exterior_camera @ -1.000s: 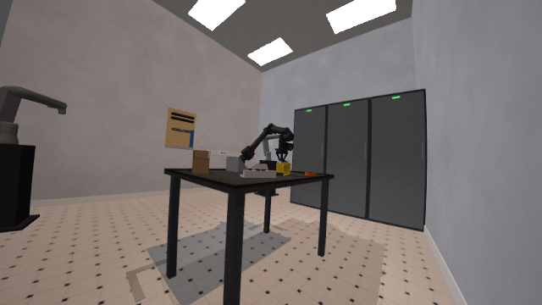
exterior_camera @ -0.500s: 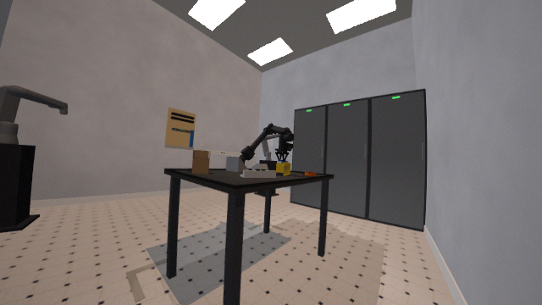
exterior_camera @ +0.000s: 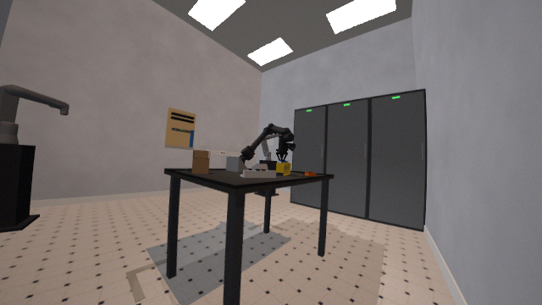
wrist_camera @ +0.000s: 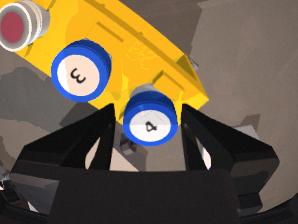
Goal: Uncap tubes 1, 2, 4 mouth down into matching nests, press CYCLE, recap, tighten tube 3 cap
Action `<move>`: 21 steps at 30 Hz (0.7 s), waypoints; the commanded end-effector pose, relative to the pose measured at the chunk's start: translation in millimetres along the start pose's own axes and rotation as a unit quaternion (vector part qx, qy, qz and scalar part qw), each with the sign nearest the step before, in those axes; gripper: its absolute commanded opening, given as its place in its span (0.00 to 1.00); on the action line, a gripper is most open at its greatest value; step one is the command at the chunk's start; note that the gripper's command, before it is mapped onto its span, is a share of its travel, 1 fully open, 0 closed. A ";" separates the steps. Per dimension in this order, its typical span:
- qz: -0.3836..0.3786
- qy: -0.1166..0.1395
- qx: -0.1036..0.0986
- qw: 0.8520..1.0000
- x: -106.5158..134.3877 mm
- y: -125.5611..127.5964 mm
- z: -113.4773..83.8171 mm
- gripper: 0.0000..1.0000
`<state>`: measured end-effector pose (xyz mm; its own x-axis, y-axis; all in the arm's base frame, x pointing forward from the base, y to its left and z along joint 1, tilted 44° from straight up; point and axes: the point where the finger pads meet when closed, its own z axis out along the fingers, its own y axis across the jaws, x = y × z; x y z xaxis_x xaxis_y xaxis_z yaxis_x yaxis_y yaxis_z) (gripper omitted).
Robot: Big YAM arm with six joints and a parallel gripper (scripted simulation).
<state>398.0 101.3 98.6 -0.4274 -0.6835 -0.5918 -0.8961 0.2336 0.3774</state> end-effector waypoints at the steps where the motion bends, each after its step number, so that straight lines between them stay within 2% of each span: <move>1: 0.109 -0.001 0.010 0.994 -6.8 -6.5 -6.2 0.49; 2: 0.147 0.003 0.008 0.989 -10.0 -6.9 0.6 0.49; 3: 0.150 -0.002 0.010 0.989 -6.8 -6.5 -6.2 0.49; 4: 0.188 0.002 0.008 0.982 -10.1 -6.9 0.6 0.49; 5: 0.191 -0.002 0.010 0.981 -6.8 -6.5 -6.2 0.49; 6: 0.229 0.002 0.009 0.973 -10.1 -6.9 0.5 0.49; 7: 0.232 -0.003 0.010 0.973 -6.8 -6.5 -6.2 0.49; 8: 0.269 0.002 0.009 0.963 -10.1 -6.9 0.5 0.49; 9: 0.272 -0.003 0.010 0.962 -6.8 -6.5 -6.2 0.49; 10: 0.309 0.001 0.009 0.951 -10.1 -6.9 0.5 0.49; 11: 0.312 -0.004 0.010 0.950 -6.8 -6.5 -6.2 0.49; 13: 0.312 -0.004 0.010 0.950 -6.8 -6.5 -6.2 0.49; 15: 0.387 0.000 0.009 0.922 -10.2 -6.9 0.5 0.49; 16: 0.390 -0.004 0.010 0.921 -6.8 -6.5 -6.2 0.49; 17: 0.425 0.000 0.009 0.905 -10.2 -6.9 0.5 0.49; 18: 0.428 -0.005 0.009 0.904 -6.8 -6.5 -6.2 0.49; 19: 0.463 0.000 0.009 0.887 -10.2 -6.9 0.5 0.49; 20: 0.465 -0.005 0.009 0.885 -6.8 -6.5 -6.2 0.49; 21: 0.499 -0.001 0.009 0.867 -10.2 -6.9 0.4 0.49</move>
<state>398.1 101.3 98.7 -0.9511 -0.2856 -0.1175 -0.2847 0.6632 0.6921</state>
